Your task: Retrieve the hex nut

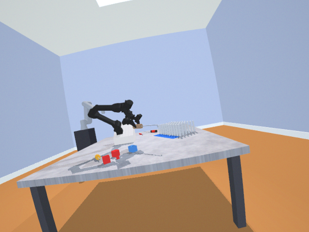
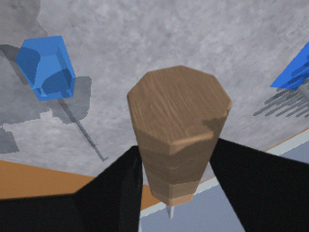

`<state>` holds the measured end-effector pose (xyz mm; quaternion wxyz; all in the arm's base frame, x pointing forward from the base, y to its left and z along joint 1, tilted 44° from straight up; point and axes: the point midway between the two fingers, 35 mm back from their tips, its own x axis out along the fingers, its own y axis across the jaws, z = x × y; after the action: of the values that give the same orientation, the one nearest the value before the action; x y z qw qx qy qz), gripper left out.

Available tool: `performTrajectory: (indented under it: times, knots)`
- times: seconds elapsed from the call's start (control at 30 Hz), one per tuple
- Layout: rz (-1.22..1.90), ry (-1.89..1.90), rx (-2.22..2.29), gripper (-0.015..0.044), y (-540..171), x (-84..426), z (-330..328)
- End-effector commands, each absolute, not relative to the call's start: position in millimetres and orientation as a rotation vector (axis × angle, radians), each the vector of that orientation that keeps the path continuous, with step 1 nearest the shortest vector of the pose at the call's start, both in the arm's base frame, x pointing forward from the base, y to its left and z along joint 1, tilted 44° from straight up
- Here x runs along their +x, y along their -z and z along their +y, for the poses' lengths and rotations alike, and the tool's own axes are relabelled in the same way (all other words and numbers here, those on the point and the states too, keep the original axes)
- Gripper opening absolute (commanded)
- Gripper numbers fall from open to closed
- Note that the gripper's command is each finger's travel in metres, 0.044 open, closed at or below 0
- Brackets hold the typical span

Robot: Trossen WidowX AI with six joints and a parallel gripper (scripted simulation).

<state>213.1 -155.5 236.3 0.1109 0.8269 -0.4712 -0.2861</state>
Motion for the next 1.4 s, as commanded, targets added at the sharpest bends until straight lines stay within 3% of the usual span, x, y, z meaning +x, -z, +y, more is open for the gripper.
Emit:
performTrajectory:
  times: [0.0,1.37]
  knots:
    - [-1.38,0.844,2.432,0.0,-234,214,-157]
    - [-1.395,0.851,2.452,0.0,-214,221,-175]
